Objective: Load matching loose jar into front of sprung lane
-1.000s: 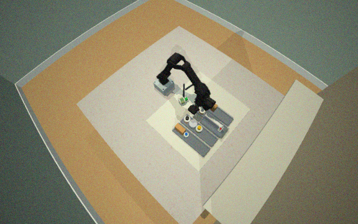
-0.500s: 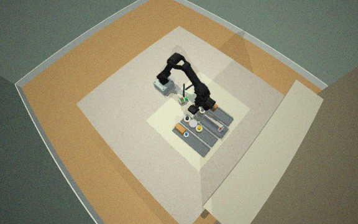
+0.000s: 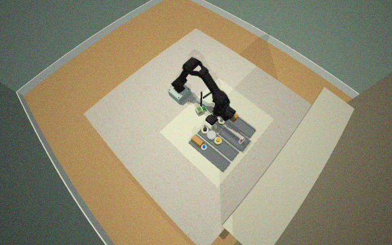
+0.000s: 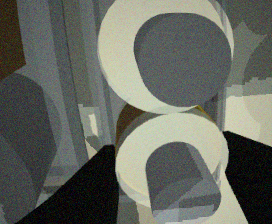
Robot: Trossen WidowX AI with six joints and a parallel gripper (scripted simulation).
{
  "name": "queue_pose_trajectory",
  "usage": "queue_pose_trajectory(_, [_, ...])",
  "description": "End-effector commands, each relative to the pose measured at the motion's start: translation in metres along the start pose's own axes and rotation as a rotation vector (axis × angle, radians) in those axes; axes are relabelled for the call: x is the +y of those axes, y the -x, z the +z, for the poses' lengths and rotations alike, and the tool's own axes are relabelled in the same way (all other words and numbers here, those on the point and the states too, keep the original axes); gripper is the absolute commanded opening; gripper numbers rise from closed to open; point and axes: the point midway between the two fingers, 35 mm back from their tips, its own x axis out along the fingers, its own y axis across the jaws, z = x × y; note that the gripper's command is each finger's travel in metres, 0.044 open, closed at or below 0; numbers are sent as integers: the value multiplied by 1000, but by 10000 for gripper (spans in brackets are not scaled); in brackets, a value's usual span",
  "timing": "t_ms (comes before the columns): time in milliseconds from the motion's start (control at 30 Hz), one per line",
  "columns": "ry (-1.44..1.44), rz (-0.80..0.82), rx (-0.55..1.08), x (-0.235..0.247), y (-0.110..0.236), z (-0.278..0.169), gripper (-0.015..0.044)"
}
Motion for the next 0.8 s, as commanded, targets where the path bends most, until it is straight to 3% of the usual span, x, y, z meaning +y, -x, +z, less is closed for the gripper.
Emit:
queue_pose_trajectory(0, [1, 1, -11, 0, 0, 2, 0])
queue_pose_trajectory(767, [1, 1, -10, 0, 0, -2, 0])
